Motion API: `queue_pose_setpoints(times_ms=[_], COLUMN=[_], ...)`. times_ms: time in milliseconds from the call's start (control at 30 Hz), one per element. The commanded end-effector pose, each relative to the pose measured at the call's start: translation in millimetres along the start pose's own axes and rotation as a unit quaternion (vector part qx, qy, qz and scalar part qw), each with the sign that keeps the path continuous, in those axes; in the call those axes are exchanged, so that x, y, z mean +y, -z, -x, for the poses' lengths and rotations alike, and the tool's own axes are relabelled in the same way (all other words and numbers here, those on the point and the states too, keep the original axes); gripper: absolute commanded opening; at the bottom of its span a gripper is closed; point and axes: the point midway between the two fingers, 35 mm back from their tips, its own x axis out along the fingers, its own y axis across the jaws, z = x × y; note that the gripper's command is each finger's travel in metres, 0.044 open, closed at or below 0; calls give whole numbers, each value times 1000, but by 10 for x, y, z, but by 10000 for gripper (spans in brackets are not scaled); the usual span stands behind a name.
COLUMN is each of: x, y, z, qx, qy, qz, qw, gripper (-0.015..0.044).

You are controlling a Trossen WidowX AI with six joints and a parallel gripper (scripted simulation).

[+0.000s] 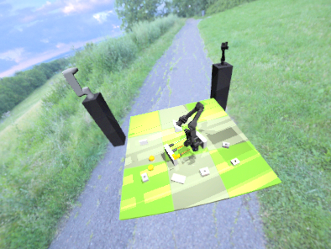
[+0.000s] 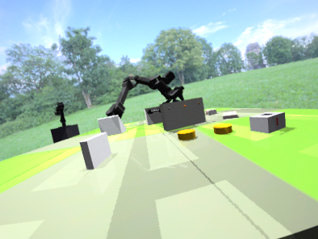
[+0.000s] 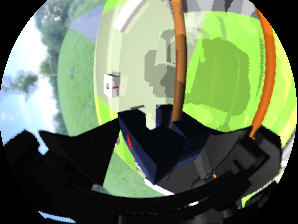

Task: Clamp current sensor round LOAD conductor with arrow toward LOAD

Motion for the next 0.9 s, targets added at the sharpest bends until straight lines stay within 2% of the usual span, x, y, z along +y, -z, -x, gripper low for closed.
queue_pose_setpoints(times_ms=[0,600,867], x=[48,48,32], y=[1,1,-45], z=[12,12,-9], qx=[-1,-1,-8], qy=[-6,-6,30], qz=[7,7,2], qw=[1000,1000,1000], gripper=[0,0,0])
